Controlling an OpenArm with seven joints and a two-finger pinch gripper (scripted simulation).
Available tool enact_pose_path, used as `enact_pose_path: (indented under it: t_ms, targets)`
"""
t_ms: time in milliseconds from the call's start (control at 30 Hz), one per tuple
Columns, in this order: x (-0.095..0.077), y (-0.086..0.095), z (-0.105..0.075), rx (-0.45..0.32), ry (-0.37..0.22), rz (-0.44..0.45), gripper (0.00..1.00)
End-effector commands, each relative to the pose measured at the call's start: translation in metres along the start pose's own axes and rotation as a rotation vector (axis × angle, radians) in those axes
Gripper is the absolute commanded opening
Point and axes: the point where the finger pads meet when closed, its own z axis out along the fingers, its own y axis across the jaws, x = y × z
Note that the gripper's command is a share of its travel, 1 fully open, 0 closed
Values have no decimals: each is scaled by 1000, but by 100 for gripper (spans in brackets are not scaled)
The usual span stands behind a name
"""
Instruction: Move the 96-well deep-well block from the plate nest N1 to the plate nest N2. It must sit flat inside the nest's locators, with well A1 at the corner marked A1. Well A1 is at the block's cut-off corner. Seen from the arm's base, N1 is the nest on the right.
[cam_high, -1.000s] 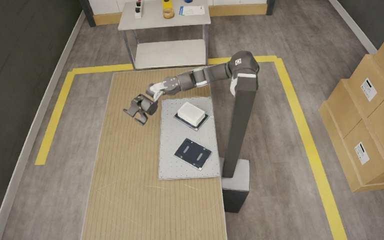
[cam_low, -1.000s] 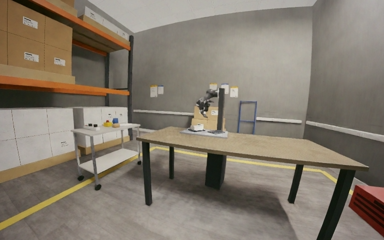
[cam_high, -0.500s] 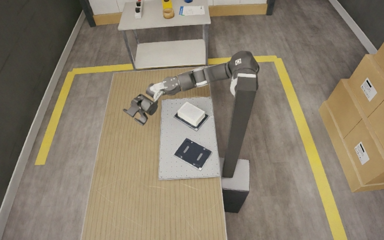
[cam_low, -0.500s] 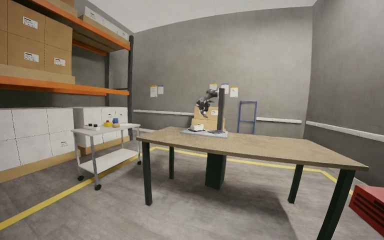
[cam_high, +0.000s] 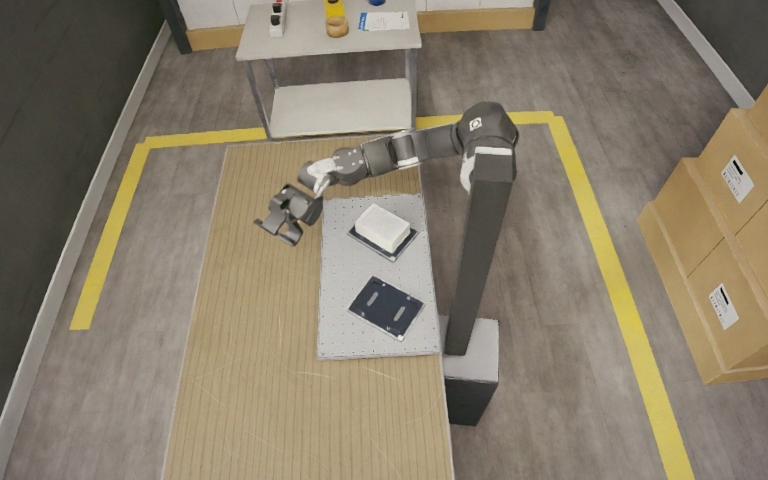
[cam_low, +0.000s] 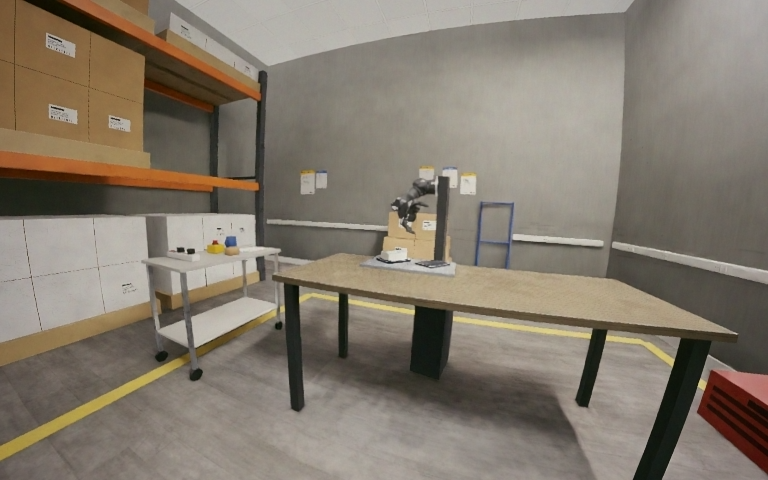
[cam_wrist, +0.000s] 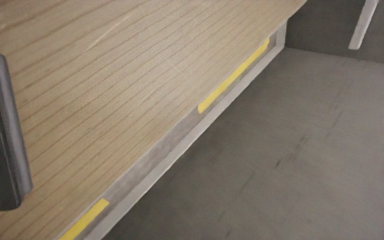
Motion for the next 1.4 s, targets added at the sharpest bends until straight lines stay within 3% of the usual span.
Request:
enact_pose_path:
  t_ms: [0, 33, 100, 433, 600, 1000, 1167, 1367]
  targets:
    - [1, -17, -7, 129, -11, 46, 87]
    - [5, -23, -13, 181, -5, 54, 83]
    - [5, -23, -13, 181, -5, 54, 77]
    - [5, -23, -13, 181, -5, 54, 77]
    - [22, -51, -43, 430, 26, 89, 77]
    - [22, -51, -43, 430, 26, 89, 77]
    - [39, -80, -71, 680, 57, 125, 77]
    - [39, -80, -71, 680, 57, 125, 77]
